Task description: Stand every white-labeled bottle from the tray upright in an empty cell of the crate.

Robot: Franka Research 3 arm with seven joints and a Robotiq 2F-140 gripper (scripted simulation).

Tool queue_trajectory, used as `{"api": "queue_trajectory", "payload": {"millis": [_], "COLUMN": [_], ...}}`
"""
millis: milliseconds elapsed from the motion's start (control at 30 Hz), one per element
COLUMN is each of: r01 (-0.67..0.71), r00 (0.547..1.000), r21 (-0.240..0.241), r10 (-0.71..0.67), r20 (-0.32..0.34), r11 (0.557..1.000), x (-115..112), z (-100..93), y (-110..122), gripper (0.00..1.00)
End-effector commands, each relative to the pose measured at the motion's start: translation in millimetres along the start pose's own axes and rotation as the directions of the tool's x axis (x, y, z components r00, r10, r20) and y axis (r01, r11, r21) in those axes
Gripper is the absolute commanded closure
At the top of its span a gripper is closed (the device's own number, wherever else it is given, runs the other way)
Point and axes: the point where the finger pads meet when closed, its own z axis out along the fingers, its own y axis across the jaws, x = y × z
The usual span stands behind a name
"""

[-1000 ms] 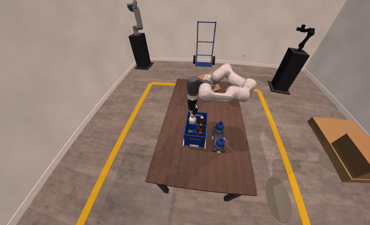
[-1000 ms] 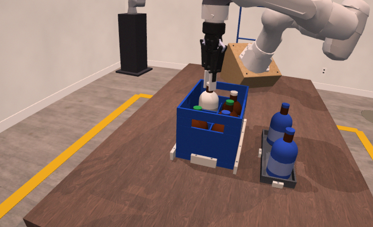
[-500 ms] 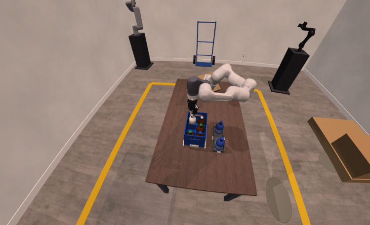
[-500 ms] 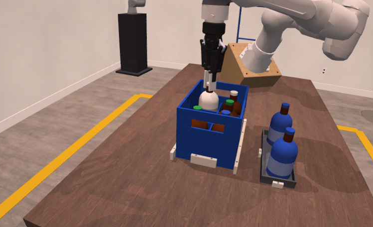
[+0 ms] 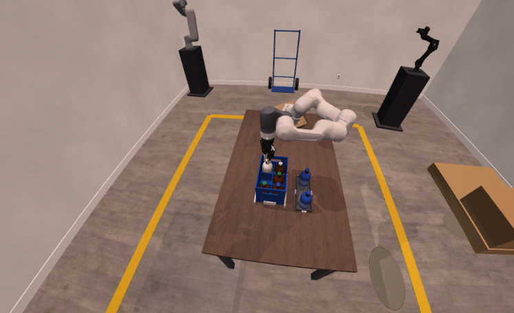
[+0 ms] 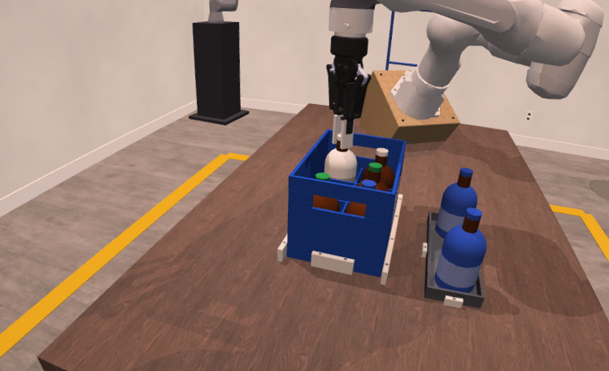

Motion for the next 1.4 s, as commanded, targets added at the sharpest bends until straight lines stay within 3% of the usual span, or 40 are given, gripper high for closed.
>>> {"api": "queue_trajectory", "payload": {"millis": [0, 1367], "r01": [-0.001, -0.001], "r00": [1.0, 1.0], "r21": [0.002, 0.002], "r10": [0.001, 0.001], "r20": [0.01, 0.01], "r11": [1.0, 1.0], "x": [-2.4, -2.4], "z": [-2.3, 7.3], "y": [-1.8, -1.8], "gripper": [1.0, 1.0]}}
